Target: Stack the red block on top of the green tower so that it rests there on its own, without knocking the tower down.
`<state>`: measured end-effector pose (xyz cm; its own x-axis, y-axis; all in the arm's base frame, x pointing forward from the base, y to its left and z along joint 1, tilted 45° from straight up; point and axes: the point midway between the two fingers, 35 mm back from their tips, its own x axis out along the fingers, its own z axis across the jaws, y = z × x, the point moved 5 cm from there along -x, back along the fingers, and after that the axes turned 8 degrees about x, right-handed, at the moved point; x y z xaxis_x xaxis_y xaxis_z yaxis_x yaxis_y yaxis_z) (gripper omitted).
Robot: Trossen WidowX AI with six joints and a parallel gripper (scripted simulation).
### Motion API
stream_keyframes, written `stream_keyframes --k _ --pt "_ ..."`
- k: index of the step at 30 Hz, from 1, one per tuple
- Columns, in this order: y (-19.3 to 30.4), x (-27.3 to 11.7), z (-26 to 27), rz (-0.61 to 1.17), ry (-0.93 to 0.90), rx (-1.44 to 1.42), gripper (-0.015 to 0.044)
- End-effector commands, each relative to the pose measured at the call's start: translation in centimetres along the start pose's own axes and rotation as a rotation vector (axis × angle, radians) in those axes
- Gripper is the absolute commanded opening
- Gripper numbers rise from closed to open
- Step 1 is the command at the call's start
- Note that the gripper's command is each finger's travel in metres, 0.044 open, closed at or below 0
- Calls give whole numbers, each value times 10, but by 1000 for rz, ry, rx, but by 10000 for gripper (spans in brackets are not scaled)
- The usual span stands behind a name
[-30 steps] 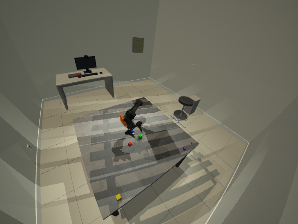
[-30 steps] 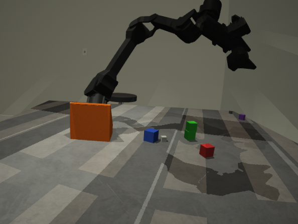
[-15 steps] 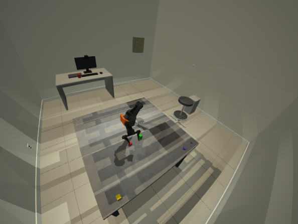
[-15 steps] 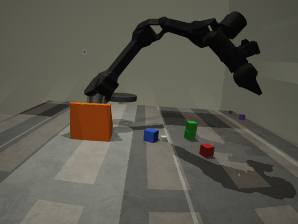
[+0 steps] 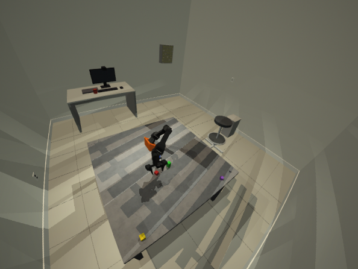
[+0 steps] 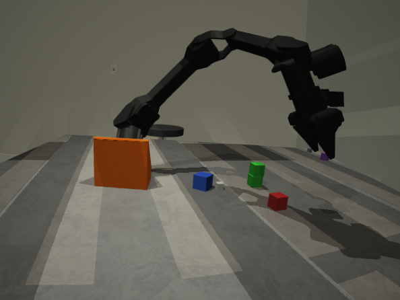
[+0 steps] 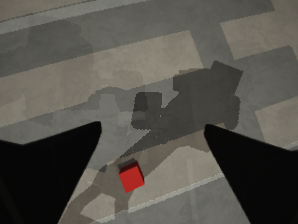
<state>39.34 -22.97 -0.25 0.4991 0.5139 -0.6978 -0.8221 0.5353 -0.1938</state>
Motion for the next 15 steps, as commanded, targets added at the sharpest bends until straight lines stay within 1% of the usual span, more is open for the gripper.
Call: stream_keyframes --k 1,6,11,15 --pt "14 6 2 120 14 -114 440" --pt "36 9 5 269 -1 -243 440" --pt "57 9 10 417 -61 -371 440" --pt "62 9 12 458 -86 -407 440"
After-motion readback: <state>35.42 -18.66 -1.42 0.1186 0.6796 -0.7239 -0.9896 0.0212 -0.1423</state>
